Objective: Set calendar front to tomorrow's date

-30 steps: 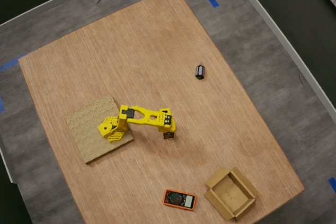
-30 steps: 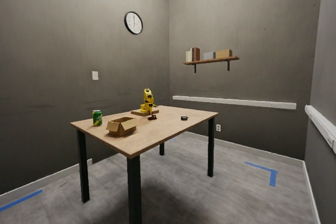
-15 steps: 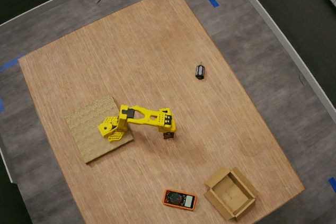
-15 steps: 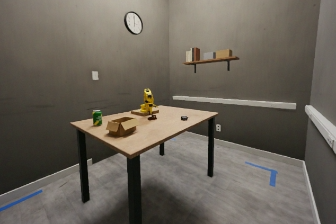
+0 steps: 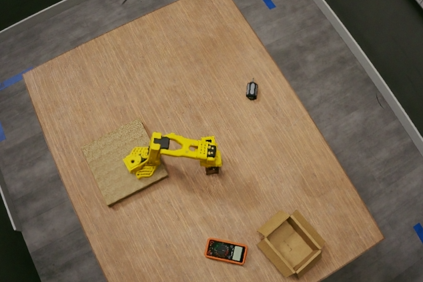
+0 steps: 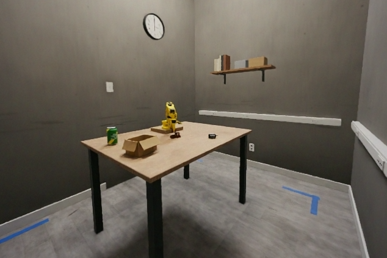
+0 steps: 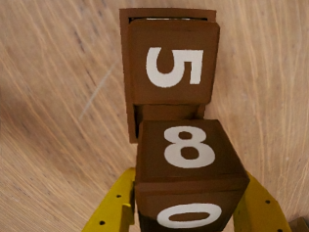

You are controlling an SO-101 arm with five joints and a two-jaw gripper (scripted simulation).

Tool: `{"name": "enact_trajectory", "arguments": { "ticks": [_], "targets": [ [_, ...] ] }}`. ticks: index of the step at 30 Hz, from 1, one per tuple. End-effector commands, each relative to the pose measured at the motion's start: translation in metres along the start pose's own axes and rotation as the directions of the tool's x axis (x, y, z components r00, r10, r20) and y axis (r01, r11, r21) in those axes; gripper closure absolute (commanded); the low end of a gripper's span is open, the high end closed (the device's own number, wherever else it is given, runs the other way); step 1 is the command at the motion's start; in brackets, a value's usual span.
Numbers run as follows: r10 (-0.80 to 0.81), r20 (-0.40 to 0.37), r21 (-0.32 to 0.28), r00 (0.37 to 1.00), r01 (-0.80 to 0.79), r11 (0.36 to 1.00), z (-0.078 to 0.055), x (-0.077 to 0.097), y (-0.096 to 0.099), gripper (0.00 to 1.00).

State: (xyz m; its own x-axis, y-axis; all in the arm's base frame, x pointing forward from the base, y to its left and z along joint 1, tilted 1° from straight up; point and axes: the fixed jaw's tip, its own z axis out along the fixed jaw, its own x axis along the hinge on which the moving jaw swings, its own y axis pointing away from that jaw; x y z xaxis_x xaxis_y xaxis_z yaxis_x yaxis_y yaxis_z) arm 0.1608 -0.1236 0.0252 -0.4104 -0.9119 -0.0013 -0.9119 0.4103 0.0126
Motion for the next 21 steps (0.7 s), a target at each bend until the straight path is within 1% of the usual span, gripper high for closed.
{"name": "enact_trajectory", "arguments": {
  "ticks": [1, 21],
  "targets": [
    [-0.001, 0.008, -0.025, 1.0, 0.001, 1.0, 0.0065, 0.0008, 0.0047, 1.0],
    [0.0, 0.008, -0.025, 1.0, 0.001, 1.0, 0.0146, 0.0004, 0.0067, 1.0]
  ]
}}
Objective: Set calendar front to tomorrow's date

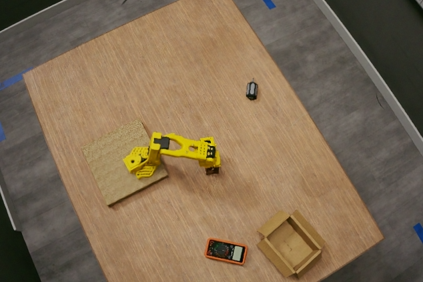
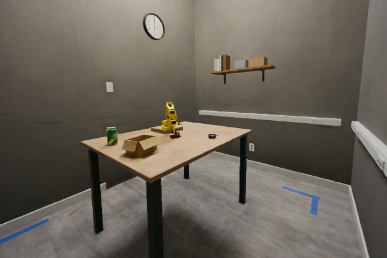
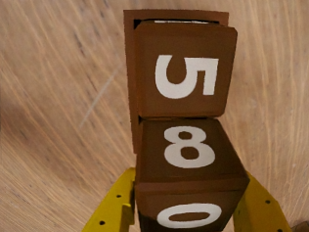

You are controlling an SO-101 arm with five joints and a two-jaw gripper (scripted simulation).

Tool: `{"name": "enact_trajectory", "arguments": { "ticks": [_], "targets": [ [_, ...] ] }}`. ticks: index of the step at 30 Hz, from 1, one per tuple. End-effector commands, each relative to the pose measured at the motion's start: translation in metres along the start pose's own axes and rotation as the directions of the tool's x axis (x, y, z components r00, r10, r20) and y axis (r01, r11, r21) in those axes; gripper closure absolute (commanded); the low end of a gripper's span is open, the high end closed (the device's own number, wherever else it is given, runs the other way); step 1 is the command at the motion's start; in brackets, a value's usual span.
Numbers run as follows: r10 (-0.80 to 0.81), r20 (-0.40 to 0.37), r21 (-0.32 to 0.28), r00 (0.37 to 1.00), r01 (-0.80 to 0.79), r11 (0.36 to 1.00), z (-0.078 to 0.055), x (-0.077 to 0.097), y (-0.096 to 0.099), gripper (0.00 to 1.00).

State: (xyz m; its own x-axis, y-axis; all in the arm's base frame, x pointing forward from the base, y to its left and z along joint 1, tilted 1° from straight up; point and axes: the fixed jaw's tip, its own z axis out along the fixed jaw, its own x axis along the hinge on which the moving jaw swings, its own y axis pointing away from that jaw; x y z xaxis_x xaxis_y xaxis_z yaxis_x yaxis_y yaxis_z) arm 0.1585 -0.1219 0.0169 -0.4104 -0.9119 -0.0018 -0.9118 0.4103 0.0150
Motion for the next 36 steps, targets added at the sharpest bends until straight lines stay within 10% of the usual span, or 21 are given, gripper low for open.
{"name": "enact_trajectory", "arguments": {
  "ticks": [1, 36],
  "targets": [
    [0.0, 0.007, -0.023, 1.0, 0.001, 1.0, 0.007, 0.001, 0.004, 1.0],
    [0.0, 0.007, -0.023, 1.0, 0.0, 1.0, 0.019, 0.001, 0.005, 1.0]
  ]
}}
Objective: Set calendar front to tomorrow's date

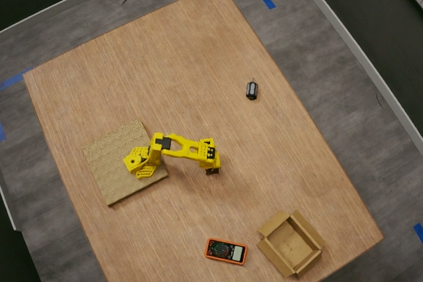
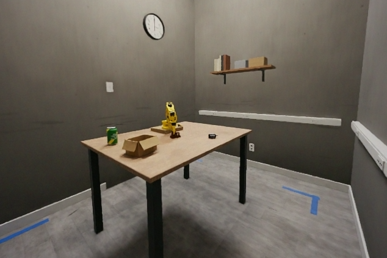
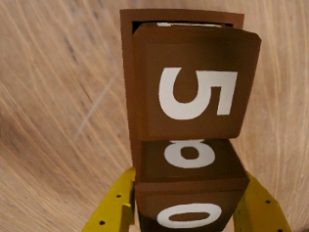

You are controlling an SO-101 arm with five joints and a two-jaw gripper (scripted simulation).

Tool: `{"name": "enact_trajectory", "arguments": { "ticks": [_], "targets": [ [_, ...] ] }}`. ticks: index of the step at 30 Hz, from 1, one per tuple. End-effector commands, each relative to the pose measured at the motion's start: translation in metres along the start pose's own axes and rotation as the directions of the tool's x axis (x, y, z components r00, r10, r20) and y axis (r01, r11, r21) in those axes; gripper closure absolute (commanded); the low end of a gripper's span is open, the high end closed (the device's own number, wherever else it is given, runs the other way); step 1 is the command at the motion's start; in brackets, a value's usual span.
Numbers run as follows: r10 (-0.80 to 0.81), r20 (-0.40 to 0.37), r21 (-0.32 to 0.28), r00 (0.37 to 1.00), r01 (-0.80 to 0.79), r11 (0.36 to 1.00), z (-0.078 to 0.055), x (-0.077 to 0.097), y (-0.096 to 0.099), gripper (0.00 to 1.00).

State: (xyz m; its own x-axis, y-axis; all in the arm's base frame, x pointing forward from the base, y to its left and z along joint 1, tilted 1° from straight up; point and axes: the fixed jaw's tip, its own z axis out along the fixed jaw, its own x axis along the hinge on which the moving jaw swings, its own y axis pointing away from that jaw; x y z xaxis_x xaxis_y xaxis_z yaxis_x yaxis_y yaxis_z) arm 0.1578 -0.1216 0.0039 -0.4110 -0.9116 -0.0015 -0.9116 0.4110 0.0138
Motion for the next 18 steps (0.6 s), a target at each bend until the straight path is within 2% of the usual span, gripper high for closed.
{"name": "enact_trajectory", "arguments": {
  "ticks": [1, 18],
  "targets": [
    [-0.001, 0.007, -0.024, 1.0, 0.001, 1.0, 0.0067, 0.001, 0.0045, 1.0],
    [-0.001, 0.007, -0.024, 1.0, 0.001, 1.0, 0.0127, 0.001, 0.0047, 1.0]
  ]
}}
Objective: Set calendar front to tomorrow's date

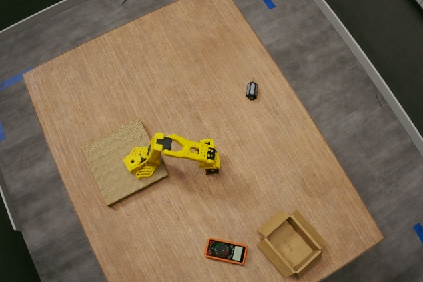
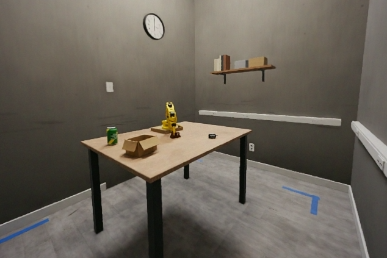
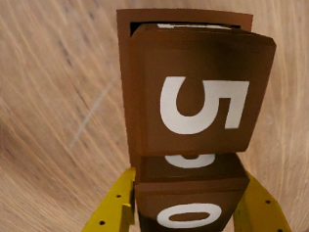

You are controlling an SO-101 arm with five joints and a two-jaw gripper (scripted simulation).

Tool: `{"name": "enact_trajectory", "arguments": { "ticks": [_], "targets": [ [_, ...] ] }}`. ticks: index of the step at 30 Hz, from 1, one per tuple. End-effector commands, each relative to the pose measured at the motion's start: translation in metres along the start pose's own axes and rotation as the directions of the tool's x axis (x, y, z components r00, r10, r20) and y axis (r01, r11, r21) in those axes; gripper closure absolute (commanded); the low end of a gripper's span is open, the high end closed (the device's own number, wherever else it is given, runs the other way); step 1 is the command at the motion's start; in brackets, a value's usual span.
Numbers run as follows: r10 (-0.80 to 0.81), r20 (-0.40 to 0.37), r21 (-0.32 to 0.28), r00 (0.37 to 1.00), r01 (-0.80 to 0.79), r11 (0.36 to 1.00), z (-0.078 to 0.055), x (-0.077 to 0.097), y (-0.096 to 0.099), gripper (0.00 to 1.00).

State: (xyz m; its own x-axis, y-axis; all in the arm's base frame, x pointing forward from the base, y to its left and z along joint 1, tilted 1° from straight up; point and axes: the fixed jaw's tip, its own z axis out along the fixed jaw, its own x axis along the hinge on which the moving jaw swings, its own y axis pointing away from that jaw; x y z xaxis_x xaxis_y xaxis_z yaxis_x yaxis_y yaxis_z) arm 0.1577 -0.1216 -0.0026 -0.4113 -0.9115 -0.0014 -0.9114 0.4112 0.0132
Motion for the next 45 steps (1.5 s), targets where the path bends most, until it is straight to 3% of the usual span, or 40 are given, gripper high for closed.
{"name": "enact_trajectory", "arguments": {
  "ticks": [1, 24, 34, 45],
  "targets": [
    [-0.002, 0.008, -0.025, 1.0, 0.002, 1.0, 0.0064, 0.0009, 0.0048, 1.0],
    [-0.002, 0.008, -0.025, 1.0, 0.002, 1.0, 0.0103, 0.0009, 0.0049, 1.0],
    [-0.002, 0.008, -0.025, 1.0, 0.002, 1.0, 0.0103, 0.0009, 0.0049, 0.83],
    [-0.002, 0.008, -0.025, 1.0, 0.002, 1.0, 0.0103, 0.0009, 0.0049, 0.81]
  ]
}}
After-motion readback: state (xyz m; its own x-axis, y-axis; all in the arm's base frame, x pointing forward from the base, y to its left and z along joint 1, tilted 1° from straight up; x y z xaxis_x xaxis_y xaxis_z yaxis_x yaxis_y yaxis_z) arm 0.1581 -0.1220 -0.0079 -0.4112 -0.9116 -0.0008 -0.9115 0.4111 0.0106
